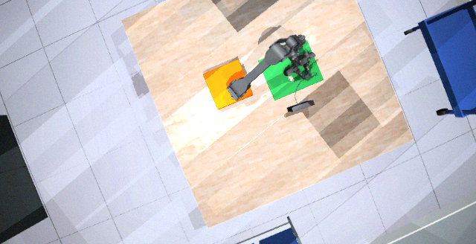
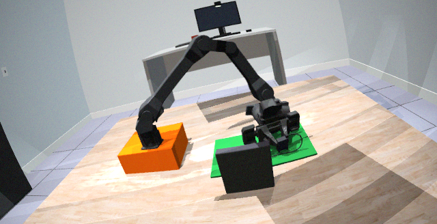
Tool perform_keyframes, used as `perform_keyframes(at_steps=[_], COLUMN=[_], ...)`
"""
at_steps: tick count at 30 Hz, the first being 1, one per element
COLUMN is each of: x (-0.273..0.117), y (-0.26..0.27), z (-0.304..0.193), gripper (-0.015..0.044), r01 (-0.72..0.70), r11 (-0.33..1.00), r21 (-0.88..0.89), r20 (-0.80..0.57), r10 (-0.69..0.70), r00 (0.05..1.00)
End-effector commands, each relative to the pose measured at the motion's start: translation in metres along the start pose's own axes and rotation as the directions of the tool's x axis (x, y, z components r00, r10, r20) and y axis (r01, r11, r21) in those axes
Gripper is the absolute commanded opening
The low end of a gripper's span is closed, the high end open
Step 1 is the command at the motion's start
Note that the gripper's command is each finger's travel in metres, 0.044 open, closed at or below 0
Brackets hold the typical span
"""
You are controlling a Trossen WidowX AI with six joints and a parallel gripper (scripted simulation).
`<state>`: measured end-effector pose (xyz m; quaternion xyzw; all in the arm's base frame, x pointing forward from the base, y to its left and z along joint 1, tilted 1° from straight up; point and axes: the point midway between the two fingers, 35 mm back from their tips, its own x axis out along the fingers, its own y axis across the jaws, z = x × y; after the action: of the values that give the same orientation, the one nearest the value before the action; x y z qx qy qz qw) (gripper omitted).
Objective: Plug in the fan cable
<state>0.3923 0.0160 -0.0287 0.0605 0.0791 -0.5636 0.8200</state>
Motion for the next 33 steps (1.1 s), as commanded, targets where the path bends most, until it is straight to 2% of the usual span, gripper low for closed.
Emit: perform_keyframes(at_steps=[1,33], x=[0.0008,0.0011], y=[0.0006,-0.0001], z=[-0.0030,-0.0053], gripper=[0.0000,0.0000], r01=[-0.002,0.000], r11=[1.000,1.000], r21=[-0.003,-0.001], r20=[0.005,0.000], r10=[0.002,0.000], r00=[1.000,1.000])
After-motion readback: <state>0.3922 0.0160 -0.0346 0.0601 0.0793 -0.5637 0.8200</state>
